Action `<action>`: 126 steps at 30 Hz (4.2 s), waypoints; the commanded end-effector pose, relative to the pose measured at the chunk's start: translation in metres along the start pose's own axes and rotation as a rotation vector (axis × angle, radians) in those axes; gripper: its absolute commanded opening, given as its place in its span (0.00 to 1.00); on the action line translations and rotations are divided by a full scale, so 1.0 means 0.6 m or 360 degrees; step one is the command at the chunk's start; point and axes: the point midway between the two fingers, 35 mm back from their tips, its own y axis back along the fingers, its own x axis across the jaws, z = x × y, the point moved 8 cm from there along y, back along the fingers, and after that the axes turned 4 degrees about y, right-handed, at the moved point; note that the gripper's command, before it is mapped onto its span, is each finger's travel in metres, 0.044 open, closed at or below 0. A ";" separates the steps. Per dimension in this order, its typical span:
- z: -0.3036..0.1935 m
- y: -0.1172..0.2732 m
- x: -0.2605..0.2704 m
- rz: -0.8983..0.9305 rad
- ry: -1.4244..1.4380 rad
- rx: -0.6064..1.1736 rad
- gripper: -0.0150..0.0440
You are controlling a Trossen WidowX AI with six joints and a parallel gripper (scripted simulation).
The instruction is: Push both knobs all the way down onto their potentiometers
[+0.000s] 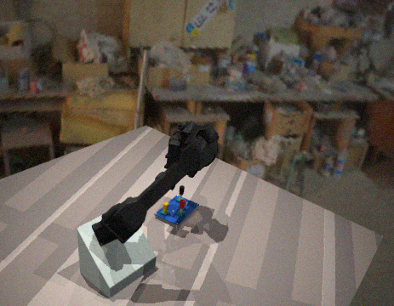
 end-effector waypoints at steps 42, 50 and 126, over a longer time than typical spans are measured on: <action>0.030 0.004 0.118 -0.0038 -0.1843 -0.0055 0.25; 0.031 -0.004 0.118 -0.0037 -0.1843 -0.0056 0.25; 0.032 -0.050 0.116 -0.0037 -0.1843 -0.0058 0.25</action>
